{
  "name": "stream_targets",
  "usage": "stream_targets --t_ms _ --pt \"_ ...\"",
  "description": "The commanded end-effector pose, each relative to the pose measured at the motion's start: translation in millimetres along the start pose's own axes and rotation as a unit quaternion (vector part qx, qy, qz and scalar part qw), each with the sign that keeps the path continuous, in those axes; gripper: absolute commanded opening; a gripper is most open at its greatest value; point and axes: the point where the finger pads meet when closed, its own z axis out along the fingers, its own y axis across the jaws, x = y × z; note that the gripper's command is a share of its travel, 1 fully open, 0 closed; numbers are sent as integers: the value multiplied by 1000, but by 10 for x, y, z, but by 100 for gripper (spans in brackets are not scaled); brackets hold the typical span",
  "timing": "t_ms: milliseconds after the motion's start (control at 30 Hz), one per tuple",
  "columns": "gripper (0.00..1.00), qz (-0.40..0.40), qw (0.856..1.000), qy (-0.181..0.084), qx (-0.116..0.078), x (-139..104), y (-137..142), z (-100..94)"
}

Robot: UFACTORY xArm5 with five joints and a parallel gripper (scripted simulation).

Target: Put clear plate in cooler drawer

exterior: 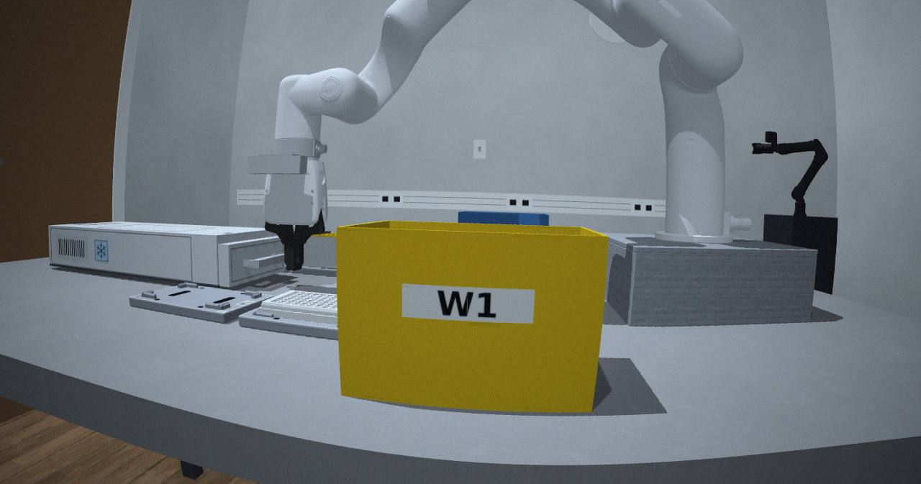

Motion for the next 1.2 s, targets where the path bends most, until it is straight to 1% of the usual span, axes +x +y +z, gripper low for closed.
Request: stream_targets --t_ms 0,67,567,1000,1167 --pt "0 0 1000 1 -3 0 -45 -25" --pt "0 0 1000 1 -3 0 -45 -25" --pt "0 0 1000 1 -3 0 -295 -23" --pt "0 0 1000 1 -3 0 -307 -22" --pt "0 0 1000 1 -3 -1 -307 -89"
